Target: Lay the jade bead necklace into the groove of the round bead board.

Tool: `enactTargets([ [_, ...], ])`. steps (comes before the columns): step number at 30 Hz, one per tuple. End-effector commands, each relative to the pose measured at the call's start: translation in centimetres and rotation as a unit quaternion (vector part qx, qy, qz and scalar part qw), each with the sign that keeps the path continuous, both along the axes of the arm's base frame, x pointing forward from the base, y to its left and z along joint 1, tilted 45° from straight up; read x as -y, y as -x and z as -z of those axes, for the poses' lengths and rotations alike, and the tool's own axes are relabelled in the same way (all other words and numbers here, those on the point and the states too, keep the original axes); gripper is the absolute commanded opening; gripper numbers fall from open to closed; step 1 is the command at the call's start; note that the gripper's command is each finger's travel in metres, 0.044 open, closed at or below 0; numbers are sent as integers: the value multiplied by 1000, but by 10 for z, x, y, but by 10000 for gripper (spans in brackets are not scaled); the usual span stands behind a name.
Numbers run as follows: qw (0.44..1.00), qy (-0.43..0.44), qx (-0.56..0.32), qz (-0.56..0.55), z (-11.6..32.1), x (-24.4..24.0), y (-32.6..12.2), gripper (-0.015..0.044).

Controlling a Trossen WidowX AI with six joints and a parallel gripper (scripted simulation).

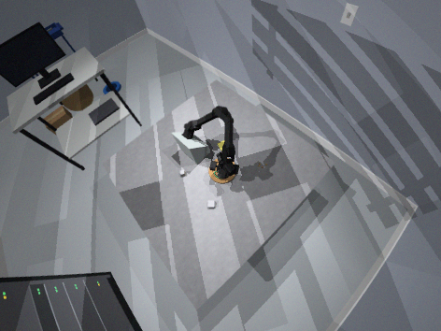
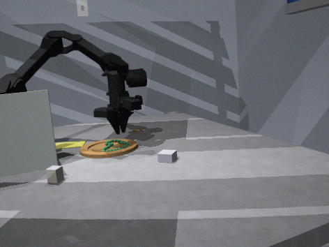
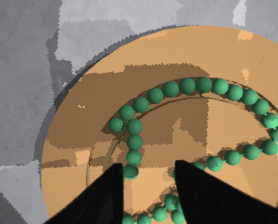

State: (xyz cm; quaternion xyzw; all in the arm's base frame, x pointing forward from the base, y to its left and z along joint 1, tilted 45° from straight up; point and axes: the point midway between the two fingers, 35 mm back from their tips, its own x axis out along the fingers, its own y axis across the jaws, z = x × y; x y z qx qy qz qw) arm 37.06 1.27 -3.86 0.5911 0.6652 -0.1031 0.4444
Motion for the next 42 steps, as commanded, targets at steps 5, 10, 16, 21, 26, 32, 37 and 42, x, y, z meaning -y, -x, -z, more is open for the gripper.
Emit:
enactTargets([
  [5, 1000, -5, -14, 19, -1, -3, -5, 120],
  [10, 1000, -1, -8, 16, 1, -4, -6, 120],
  [16, 1000, -1, -9, 17, 5, -8, -7, 120],
  [21, 1000, -3, -10, 17, 11, -14, -7, 120],
  [26, 1000, -4, -12, 18, 16, -20, -8, 120],
  [32, 1000, -5, -13, 19, 23, -27, -8, 120],
  [37, 1000, -6, -14, 19, 24, -29, -8, 120],
  [42, 1000, -2, -10, 16, 23, -27, -10, 67],
])
